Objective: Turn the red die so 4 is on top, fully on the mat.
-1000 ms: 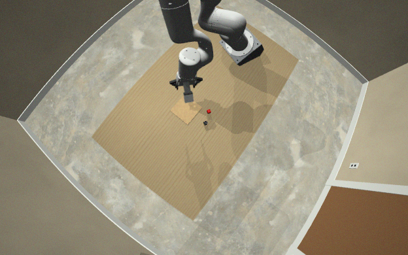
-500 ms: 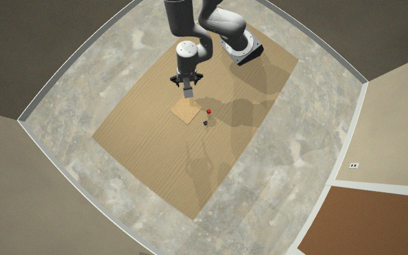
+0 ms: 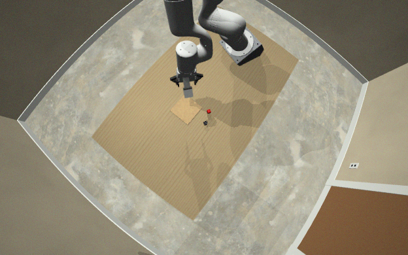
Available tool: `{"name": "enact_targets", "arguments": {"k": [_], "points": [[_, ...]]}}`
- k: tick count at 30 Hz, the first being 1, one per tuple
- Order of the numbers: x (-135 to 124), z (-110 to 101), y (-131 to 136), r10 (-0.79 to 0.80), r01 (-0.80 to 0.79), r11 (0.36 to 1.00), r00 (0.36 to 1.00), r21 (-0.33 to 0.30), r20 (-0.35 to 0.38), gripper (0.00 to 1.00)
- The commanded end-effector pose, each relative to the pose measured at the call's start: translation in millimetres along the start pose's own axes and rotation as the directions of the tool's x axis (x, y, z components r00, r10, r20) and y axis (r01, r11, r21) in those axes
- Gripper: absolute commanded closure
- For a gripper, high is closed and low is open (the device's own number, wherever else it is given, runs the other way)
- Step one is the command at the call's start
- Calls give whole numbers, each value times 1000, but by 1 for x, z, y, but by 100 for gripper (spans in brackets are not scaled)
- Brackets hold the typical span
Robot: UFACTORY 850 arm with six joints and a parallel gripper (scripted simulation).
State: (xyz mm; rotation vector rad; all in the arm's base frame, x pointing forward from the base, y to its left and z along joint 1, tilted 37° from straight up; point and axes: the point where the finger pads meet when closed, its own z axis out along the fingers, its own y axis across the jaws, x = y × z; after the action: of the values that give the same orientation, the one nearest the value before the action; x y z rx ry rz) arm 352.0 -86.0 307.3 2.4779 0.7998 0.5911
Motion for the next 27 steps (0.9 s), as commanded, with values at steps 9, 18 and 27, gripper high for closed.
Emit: {"name": "enact_targets", "arguments": {"k": [9, 18, 27], "points": [[0, 3, 0, 0, 0, 1000, 1000, 0, -1, 0], [0, 19, 1, 0, 0, 1000, 1000, 0, -1, 0], [0, 37, 1, 0, 0, 1000, 1000, 0, -1, 0]]}}
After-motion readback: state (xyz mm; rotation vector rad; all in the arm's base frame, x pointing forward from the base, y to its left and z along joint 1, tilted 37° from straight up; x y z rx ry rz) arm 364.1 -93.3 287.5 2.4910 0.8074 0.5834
